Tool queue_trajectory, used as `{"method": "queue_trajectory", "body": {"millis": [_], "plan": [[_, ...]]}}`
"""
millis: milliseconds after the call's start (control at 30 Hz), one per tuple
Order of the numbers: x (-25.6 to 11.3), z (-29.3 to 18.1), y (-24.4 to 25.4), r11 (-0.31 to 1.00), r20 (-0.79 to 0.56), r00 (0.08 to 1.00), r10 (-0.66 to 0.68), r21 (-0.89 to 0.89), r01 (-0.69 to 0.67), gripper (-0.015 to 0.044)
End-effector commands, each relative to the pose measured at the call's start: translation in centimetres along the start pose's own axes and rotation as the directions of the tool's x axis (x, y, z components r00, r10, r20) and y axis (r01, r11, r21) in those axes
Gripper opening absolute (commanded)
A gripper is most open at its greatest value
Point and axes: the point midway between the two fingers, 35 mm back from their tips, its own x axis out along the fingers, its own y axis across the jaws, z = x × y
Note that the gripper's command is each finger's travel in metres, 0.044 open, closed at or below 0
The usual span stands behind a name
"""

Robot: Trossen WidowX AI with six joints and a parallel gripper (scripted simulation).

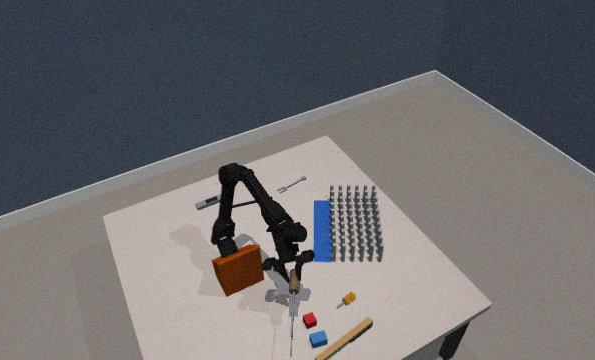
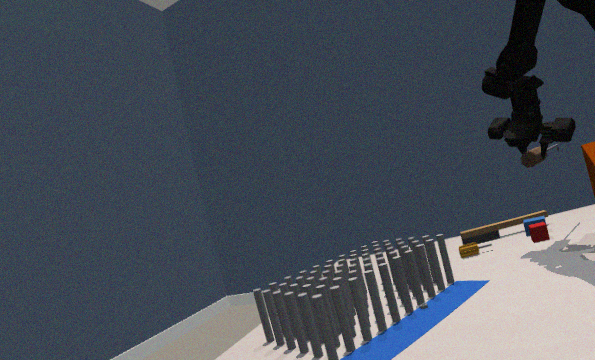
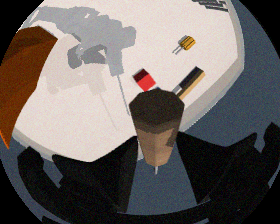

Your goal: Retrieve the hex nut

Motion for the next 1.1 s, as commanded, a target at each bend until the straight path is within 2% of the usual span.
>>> {"method": "queue_trajectory", "body": {"millis": [0,367,1067], "plan": [[1.3,-1.9,0.8,0.997,-0.019,0.999,0.044,0.067,-0.043,0.0000],[5.4,-5.8,3.9,0.962,-0.026,0.984,0.174,0.221,-0.164,0.0000],[7.1,-5.1,4.1,0.961,-0.026,0.984,0.175,0.223,-0.165,0.0000]]}}
